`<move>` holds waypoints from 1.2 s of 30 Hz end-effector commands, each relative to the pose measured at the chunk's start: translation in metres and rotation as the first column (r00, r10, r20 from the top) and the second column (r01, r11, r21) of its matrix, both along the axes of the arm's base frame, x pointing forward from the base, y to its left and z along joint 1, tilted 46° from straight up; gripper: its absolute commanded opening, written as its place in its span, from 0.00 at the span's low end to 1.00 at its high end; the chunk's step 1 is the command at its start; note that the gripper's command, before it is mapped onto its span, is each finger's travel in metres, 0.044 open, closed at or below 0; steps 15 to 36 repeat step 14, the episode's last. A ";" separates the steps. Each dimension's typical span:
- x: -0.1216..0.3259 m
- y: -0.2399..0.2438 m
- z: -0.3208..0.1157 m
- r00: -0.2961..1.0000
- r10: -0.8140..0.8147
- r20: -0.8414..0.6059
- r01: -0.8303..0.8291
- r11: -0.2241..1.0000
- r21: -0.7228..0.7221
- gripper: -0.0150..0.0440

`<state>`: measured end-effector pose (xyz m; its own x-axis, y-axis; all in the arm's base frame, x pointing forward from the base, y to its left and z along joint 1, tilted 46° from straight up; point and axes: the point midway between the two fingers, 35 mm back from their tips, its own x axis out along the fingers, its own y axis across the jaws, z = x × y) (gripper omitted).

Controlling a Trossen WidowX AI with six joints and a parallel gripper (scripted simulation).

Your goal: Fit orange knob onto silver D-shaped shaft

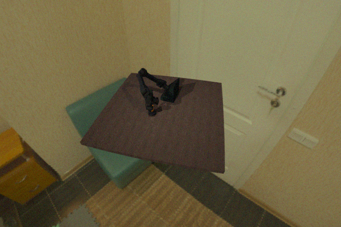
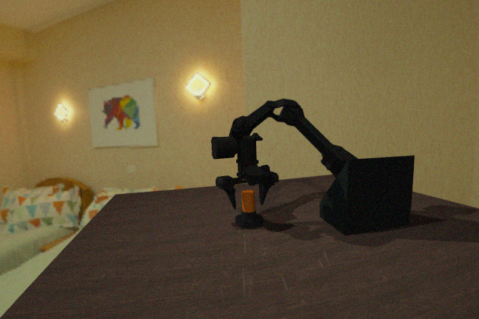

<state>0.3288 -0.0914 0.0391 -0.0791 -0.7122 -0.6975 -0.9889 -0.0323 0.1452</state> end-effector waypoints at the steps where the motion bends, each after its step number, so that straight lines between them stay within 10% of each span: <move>1: 0.003 0.008 0.007 1.000 -0.002 0.003 0.002 1.000 0.002 1.00; 8: 0.008 0.068 0.066 1.000 0.001 -0.001 -0.001 1.000 0.004 1.00; 36: 0.010 0.068 0.066 1.000 0.001 -0.001 -0.001 1.000 0.004 1.00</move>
